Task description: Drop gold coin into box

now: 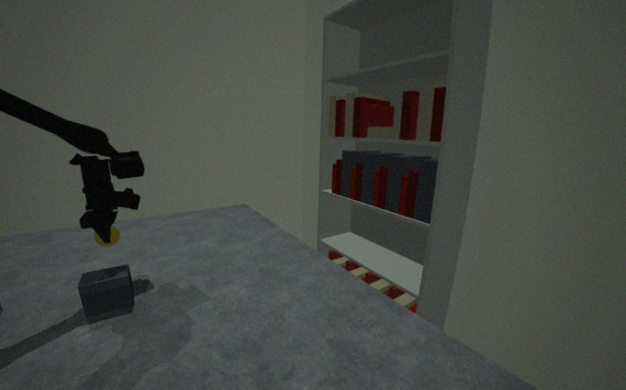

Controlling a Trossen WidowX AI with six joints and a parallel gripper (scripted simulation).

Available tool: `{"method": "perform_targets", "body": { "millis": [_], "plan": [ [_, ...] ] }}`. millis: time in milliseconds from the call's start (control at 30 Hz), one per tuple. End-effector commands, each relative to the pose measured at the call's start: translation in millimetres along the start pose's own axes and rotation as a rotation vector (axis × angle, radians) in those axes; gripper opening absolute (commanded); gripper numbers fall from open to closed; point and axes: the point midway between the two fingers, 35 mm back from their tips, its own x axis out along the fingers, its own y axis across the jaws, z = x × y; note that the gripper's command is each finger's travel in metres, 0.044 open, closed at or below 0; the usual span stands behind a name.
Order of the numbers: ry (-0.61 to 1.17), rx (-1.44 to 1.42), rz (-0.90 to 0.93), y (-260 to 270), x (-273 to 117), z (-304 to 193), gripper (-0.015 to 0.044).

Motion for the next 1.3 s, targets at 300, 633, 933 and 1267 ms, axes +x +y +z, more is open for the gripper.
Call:
{"method": "perform_targets", "body": {
  "millis": [300,633,933,1267],
  "plan": [
    [-0.001,-0.015,-0.007,-28.4,-0.6,4.2,0.0000],
    [-0.001,-0.015,-0.010,-54.7,-0.8,5.9,0.0000],
    [-0.001,-0.015,-0.012,-78.1,-1.0,5.4,0.0000],
    [-0.001,-0.015,-0.015,-103.7,-1.2,2.7,0.0000]
  ]
}}
